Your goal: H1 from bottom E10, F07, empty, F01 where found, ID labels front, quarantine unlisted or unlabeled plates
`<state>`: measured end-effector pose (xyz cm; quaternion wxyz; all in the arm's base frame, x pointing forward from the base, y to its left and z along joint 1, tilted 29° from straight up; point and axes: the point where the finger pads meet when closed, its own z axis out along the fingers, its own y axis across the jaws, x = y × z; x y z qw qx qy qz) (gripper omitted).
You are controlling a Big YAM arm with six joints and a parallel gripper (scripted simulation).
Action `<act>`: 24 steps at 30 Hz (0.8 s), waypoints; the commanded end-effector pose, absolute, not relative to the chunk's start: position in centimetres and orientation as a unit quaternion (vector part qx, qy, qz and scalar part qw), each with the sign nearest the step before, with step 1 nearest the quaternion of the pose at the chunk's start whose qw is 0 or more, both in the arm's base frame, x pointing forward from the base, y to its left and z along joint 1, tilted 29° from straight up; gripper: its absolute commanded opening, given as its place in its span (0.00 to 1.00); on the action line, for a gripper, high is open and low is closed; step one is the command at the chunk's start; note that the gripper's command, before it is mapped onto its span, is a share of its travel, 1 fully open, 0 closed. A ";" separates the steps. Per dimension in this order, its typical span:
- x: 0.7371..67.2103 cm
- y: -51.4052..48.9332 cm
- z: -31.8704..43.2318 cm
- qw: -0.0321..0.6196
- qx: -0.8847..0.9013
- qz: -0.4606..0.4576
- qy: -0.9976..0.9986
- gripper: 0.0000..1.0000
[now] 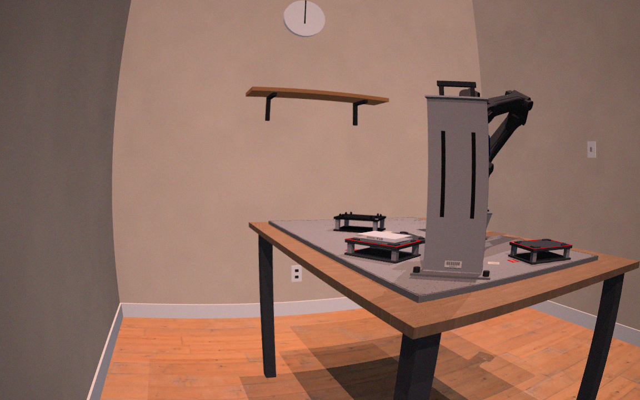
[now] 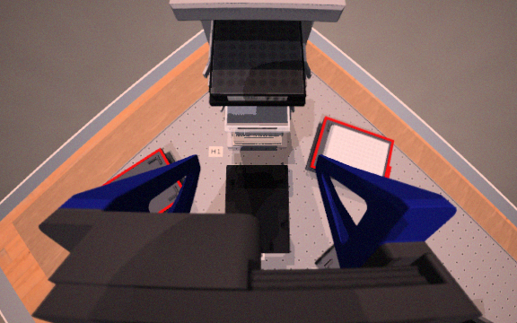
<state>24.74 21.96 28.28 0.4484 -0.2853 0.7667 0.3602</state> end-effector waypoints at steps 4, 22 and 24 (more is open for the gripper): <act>24.1 22.0 28.7 0.450 -0.291 0.364 0.762 1.00; 23.6 21.1 31.0 0.478 -0.293 0.365 0.743 1.00; 23.2 21.1 27.5 0.455 -0.287 0.366 0.760 1.00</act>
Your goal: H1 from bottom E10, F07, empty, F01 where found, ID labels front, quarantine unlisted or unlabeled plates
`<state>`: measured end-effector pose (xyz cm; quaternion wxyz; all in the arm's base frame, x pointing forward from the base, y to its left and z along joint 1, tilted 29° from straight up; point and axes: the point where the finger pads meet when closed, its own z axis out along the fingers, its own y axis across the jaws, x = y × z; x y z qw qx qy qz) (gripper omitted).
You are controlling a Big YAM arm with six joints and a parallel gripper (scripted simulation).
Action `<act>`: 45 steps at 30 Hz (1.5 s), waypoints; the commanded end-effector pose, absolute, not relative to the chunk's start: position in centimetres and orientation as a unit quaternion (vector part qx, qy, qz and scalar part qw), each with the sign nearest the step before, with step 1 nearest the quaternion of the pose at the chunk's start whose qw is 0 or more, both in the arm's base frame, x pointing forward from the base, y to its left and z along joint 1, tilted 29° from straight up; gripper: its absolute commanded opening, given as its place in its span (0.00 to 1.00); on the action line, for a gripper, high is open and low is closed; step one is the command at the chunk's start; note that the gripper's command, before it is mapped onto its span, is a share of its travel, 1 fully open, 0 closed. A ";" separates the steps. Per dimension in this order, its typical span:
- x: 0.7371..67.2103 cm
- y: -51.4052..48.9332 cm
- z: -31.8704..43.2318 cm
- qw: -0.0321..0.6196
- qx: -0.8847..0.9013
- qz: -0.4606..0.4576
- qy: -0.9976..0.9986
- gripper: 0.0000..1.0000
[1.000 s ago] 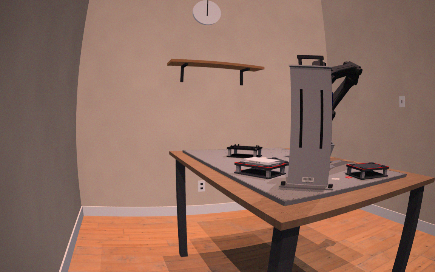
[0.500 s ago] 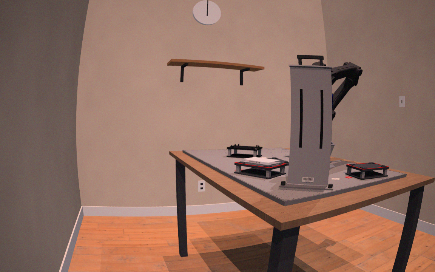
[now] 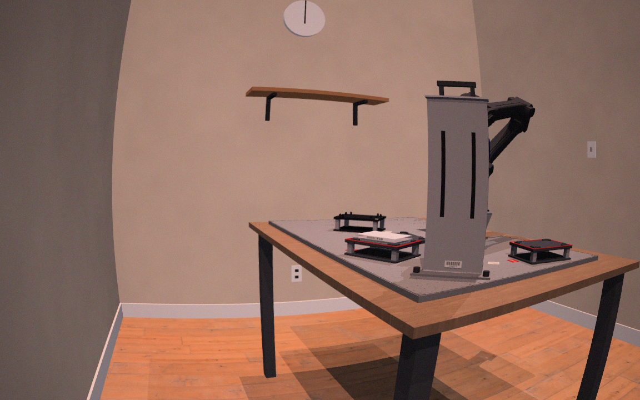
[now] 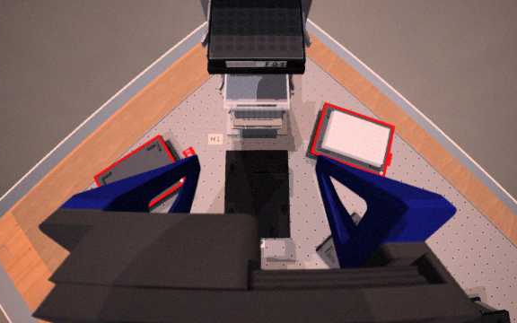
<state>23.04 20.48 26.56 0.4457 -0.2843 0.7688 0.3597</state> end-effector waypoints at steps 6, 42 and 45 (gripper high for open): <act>23.1 21.5 26.3 0.452 -0.286 0.366 0.762 1.00; 23.9 24.5 25.0 0.474 -0.287 0.372 0.745 1.00; 24.3 24.9 25.1 0.473 -0.287 0.372 0.745 1.00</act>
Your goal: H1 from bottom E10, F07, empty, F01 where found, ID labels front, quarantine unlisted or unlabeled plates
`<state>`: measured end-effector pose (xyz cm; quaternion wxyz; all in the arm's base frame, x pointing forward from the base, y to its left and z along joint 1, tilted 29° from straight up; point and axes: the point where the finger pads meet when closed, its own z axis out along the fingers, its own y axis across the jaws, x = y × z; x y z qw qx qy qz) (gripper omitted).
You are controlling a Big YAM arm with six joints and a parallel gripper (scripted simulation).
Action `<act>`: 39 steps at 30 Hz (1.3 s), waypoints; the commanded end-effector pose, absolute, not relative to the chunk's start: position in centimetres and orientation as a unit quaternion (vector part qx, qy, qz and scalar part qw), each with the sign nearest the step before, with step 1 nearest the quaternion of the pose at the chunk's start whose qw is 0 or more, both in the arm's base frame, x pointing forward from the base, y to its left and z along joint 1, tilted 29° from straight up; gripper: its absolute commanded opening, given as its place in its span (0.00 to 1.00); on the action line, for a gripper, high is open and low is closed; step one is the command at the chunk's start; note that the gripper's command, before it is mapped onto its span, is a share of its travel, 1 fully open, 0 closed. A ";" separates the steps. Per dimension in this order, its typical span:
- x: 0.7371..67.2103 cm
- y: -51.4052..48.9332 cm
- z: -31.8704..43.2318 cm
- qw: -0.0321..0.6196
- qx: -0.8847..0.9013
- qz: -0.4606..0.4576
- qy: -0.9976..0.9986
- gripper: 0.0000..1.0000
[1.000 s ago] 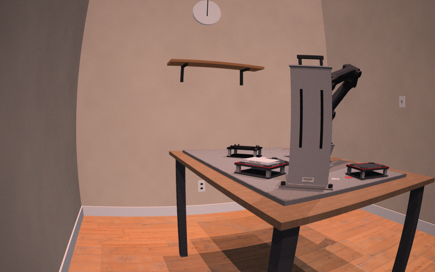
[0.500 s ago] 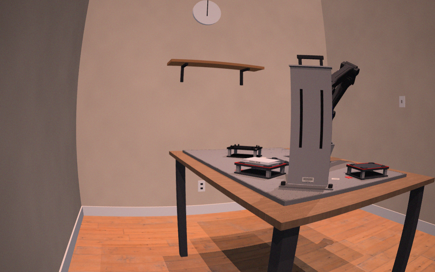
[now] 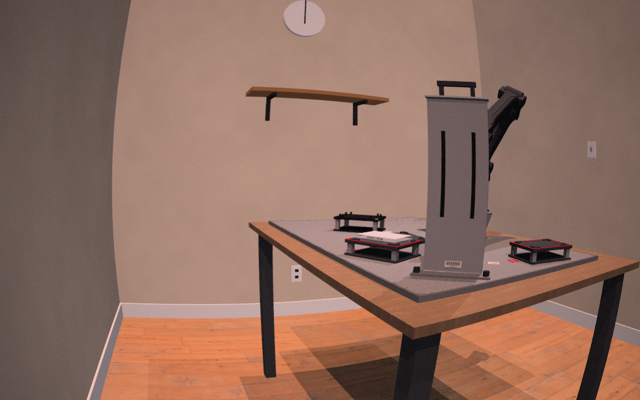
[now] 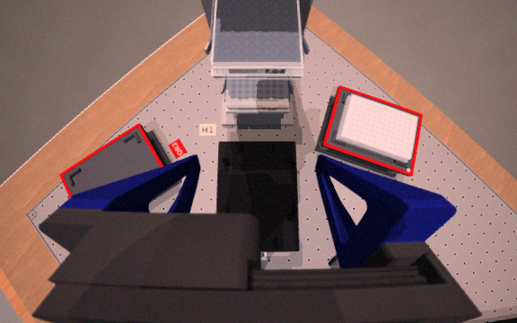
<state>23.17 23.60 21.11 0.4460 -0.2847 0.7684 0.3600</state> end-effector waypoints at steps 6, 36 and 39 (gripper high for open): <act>24.7 25.4 25.3 0.474 -0.287 0.372 0.745 1.00; 25.5 25.9 24.2 0.464 -0.286 0.365 0.754 1.00; 25.5 25.9 24.2 0.464 -0.286 0.365 0.754 1.00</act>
